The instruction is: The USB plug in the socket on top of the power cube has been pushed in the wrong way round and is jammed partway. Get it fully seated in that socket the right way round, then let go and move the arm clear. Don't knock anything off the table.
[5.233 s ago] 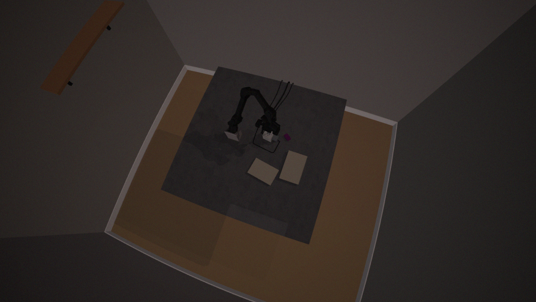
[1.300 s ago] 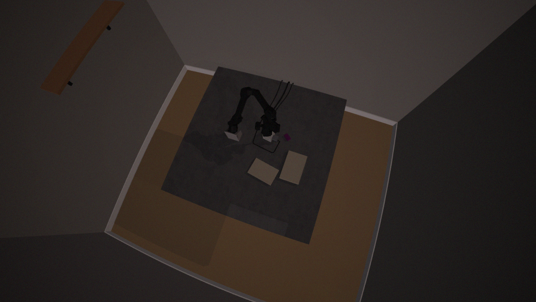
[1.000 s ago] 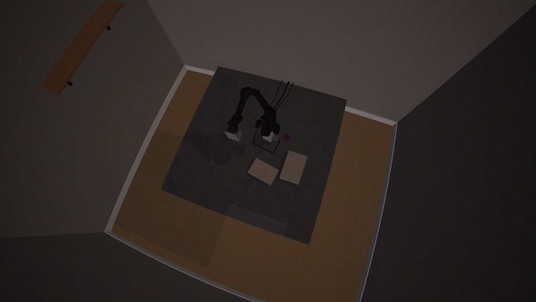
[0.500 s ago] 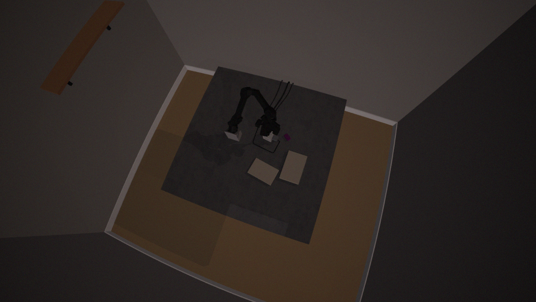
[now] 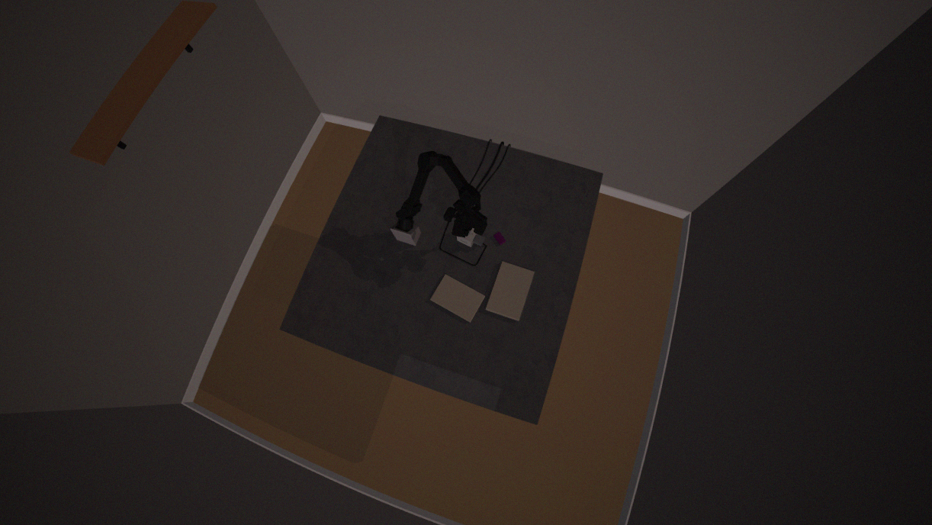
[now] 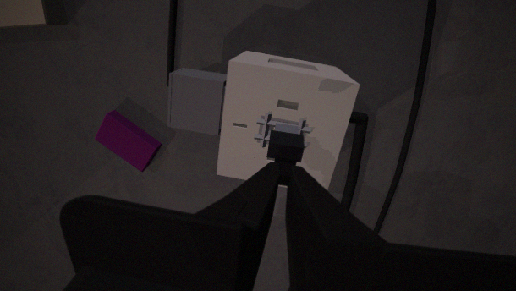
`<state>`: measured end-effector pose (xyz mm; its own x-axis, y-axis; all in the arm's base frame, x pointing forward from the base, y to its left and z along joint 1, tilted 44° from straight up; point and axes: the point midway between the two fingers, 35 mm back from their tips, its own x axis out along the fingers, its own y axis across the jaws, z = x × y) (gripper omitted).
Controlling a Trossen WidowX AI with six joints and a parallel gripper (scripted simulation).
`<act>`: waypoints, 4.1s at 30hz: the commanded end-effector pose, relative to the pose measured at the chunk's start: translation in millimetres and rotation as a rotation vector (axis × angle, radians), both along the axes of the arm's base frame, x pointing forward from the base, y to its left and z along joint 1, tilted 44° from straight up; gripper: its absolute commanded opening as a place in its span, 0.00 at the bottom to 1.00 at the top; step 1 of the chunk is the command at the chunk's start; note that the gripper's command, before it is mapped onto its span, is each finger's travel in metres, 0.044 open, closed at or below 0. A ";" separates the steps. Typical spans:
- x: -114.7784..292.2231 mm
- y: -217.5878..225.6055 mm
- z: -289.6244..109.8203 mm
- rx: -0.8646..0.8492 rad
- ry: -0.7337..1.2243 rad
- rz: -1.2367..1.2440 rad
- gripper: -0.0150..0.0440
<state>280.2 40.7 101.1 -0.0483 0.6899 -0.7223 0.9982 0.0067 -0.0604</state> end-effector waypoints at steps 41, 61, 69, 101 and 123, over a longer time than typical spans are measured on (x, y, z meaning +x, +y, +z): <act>0.3 5.8 -2.0 0.029 0.011 -0.016 0.25; 0.2 8.3 -2.9 0.041 0.014 -0.022 0.25; 0.2 9.3 -3.3 0.046 0.016 -0.024 0.25; 0.1 13.3 -4.8 0.064 0.021 -0.032 0.25; 0.0 15.1 -6.7 0.064 0.021 -0.032 0.25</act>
<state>280.0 55.2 94.7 -0.0411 0.7341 -0.6778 0.9967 -0.0176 -0.0795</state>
